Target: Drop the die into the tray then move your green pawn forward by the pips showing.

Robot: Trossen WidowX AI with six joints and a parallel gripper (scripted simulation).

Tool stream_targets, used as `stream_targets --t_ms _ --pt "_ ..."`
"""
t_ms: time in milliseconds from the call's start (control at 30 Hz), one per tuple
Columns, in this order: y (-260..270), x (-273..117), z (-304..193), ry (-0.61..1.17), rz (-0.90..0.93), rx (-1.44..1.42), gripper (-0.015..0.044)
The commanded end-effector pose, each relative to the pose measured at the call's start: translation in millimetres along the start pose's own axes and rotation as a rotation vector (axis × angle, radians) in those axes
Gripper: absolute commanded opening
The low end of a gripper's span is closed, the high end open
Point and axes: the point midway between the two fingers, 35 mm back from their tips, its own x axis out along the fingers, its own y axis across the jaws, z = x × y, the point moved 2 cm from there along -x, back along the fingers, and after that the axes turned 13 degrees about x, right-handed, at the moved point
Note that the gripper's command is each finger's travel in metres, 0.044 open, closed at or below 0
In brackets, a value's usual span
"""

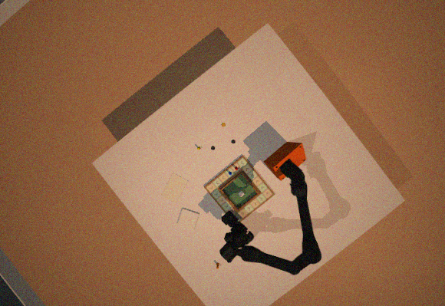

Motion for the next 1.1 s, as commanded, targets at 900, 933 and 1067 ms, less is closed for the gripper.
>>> stream_targets --t_ms 900,933,1067 --pt "-4 -123 2 0.004 -0.004 0.010 0.0000" --pt "-4 -125 2 0.004 -0.004 0.010 0.0000" --pt "-4 -124 1 0.004 -0.004 0.010 0.0000"
